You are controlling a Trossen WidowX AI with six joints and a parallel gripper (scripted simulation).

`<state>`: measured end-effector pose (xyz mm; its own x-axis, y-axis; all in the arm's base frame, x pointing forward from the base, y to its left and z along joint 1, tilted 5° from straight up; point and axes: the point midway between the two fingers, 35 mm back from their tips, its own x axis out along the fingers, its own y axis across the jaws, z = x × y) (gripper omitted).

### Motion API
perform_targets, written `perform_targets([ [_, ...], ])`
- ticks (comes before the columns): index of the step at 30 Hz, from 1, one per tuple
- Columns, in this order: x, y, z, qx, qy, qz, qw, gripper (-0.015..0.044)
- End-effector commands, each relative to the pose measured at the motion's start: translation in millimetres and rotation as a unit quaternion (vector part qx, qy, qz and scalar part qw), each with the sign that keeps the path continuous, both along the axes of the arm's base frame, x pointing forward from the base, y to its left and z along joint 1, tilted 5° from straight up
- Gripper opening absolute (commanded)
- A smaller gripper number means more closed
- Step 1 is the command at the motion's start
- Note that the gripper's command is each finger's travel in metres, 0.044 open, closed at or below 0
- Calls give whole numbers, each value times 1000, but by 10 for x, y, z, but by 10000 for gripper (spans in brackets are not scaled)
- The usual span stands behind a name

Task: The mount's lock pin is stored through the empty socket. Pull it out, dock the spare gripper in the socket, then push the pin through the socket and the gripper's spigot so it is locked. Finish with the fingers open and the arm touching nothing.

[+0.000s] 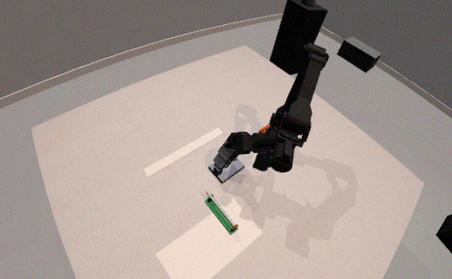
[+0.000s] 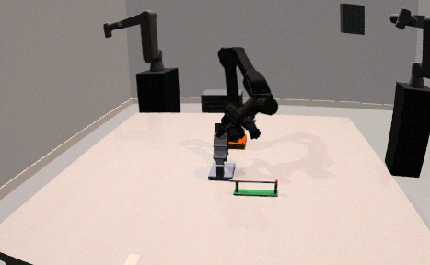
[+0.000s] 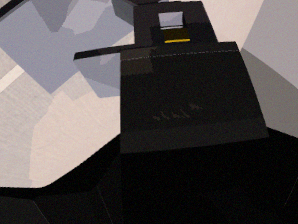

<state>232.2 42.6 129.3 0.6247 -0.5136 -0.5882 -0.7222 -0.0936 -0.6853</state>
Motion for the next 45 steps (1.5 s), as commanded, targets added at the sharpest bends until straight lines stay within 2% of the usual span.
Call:
perform_targets([
  [1,-1,0,2,1,-1,0,1000,0],
  [7,-1,0,2,1,-1,0,1000,0],
  [24,-1,0,2,1,-1,0,1000,440],
  [45,-275,-101,202,-9,15,1,1000,440],
])
